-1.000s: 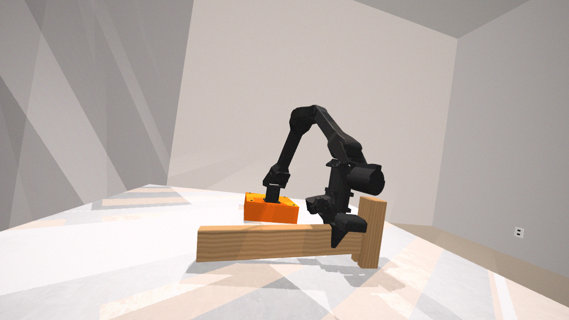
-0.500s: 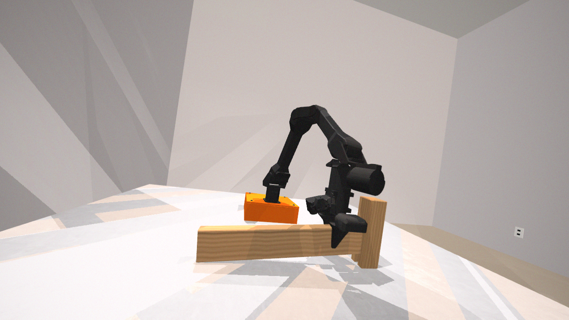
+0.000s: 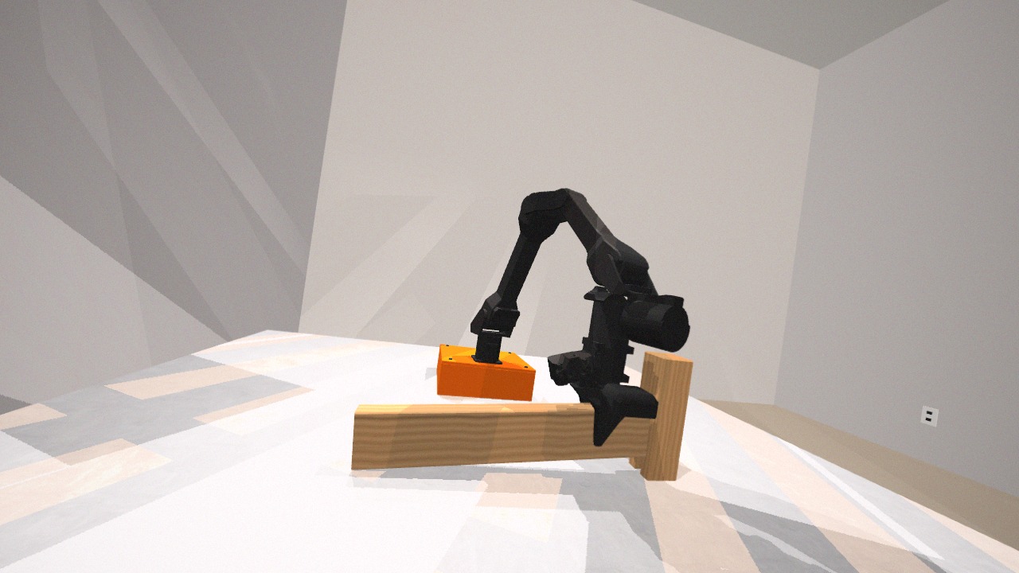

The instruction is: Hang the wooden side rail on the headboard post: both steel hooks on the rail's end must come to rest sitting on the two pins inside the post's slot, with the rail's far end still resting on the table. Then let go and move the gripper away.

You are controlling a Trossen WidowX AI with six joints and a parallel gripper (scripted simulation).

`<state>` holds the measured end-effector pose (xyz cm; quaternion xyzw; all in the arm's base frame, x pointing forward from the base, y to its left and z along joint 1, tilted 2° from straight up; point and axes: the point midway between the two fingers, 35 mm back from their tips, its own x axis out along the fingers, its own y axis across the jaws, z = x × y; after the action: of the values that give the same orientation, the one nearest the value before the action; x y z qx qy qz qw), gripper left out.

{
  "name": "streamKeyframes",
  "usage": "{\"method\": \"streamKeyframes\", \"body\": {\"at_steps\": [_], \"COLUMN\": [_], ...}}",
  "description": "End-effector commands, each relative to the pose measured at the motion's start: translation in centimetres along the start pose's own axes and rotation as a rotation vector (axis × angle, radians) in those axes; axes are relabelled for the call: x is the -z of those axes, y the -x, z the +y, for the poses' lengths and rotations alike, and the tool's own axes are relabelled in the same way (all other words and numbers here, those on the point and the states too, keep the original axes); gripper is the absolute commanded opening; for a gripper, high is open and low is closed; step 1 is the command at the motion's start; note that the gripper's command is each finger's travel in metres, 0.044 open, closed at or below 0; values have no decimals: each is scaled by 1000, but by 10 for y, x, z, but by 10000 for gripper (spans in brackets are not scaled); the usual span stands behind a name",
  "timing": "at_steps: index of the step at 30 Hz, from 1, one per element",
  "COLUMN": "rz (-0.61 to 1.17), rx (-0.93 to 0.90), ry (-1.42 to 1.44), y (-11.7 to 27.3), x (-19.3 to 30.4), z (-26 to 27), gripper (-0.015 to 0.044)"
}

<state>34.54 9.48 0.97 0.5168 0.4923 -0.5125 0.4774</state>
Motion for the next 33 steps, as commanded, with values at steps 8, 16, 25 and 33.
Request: {"method": "streamKeyframes", "body": {"at_steps": [8, 16, 25, 33], "rz": [6, 6, 6, 6], "rx": [-7, -7, -7, -7], "ry": [0, 0, 0, 0], "y": [-1, -2, -4, -5], "x": [1, 1, 1, 1], "z": [1, 1, 1, 1], "gripper": [0, 0, 0, 0]}}
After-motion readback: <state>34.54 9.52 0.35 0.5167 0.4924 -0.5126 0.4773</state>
